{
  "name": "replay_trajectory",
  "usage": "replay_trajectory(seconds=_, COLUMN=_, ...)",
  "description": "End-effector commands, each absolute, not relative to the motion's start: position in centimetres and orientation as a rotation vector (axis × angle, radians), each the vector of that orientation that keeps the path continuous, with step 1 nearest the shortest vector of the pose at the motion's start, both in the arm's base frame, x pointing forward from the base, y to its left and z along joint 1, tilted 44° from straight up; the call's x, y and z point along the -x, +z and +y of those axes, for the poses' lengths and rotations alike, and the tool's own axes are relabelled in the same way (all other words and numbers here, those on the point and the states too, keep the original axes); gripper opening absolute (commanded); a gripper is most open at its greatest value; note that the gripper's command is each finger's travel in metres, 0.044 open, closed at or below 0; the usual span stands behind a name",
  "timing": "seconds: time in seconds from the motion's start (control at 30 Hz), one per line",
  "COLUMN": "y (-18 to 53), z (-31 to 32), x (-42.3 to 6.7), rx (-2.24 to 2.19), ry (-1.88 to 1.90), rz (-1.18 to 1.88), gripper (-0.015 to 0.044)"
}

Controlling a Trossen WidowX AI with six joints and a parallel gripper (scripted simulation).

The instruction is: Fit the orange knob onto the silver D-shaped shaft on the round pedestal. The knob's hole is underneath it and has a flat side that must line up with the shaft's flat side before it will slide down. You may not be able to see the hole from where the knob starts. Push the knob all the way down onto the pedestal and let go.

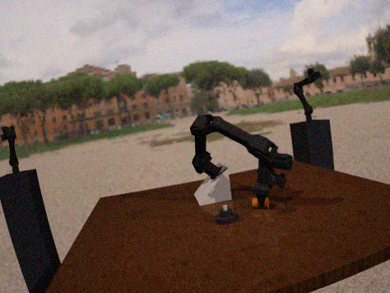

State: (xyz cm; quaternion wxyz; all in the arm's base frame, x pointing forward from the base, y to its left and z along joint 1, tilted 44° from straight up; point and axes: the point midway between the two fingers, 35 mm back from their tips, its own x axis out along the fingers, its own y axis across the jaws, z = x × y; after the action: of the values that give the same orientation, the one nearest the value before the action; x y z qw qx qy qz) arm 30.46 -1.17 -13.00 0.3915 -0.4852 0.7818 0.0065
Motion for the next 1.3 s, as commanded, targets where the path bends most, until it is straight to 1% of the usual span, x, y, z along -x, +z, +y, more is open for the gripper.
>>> replay_trajectory(seconds=0.0, y=-13.0, z=-1.2, x=-30.5, rx=1.239, ry=0.019, rz=1.986, gripper=0.0233)
replay_trajectory(seconds=0.27, y=-13.0, z=-1.2, x=-30.5, rx=1.239, ry=0.019, rz=1.986, gripper=0.0181)
replay_trajectory(seconds=0.47, y=-12.8, z=-1.2, x=-30.4, rx=1.228, ry=0.037, rz=1.959, gripper=0.0181)
replay_trajectory(seconds=1.27, y=-10.7, z=-1.4, x=-29.2, rx=1.124, ry=0.258, rz=1.621, gripper=0.0181)
